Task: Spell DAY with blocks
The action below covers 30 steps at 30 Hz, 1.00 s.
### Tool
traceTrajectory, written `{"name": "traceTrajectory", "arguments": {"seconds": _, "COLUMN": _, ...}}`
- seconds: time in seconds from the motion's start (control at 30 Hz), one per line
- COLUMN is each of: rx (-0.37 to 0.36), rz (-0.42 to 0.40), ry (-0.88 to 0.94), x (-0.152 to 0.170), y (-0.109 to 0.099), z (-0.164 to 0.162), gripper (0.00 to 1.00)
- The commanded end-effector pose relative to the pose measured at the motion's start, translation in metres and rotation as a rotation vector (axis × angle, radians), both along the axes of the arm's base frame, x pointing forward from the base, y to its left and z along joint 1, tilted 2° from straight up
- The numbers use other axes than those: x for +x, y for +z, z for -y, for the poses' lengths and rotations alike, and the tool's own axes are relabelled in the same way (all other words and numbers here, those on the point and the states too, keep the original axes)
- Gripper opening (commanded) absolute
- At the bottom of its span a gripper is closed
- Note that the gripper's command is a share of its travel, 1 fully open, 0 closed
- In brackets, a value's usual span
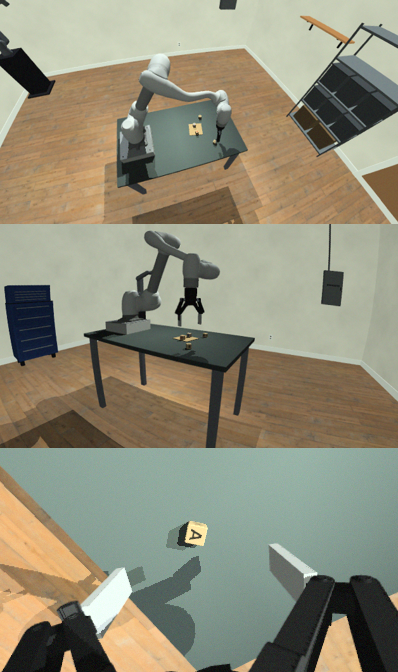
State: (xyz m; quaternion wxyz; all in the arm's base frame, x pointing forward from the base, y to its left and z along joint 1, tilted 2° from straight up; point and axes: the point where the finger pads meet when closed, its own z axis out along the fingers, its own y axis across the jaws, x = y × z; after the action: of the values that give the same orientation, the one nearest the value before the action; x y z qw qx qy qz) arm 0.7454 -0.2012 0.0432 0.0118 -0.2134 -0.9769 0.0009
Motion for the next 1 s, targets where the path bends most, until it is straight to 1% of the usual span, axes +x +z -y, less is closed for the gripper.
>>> {"name": "traceTrajectory", "arguments": {"seconds": 0.0, "rx": 0.003, "rz": -0.005, "ry": 0.139, "x": -0.004, "y": -0.005, "z": -0.002, "gripper": 1.00}}
{"name": "traceTrajectory", "arguments": {"seconds": 0.07, "rx": 0.005, "rz": -0.005, "ry": 0.211, "x": -0.004, "y": -0.006, "z": -0.002, "gripper": 1.00}}
{"name": "traceTrajectory", "arguments": {"seconds": 0.13, "rx": 0.005, "rz": -0.005, "ry": 0.211, "x": -0.004, "y": -0.006, "z": -0.002, "gripper": 1.00}}
{"name": "traceTrajectory", "arguments": {"seconds": 0.17, "rx": 0.007, "rz": -0.005, "ry": 0.292, "x": -0.004, "y": -0.007, "z": -0.002, "gripper": 1.00}}
{"name": "traceTrajectory", "arguments": {"seconds": 0.63, "rx": 0.020, "rz": -0.004, "ry": 0.792, "x": -0.004, "y": -0.012, "z": -0.002, "gripper": 1.00}}
{"name": "traceTrajectory", "arguments": {"seconds": 0.7, "rx": 0.020, "rz": -0.004, "ry": 0.792, "x": -0.004, "y": -0.012, "z": -0.002, "gripper": 1.00}}
{"name": "traceTrajectory", "arguments": {"seconds": 0.73, "rx": 0.022, "rz": -0.004, "ry": 0.872, "x": -0.004, "y": -0.013, "z": -0.002, "gripper": 1.00}}
{"name": "traceTrajectory", "arguments": {"seconds": 0.97, "rx": 0.028, "rz": -0.004, "ry": 1.121, "x": -0.004, "y": -0.016, "z": -0.002, "gripper": 1.00}}
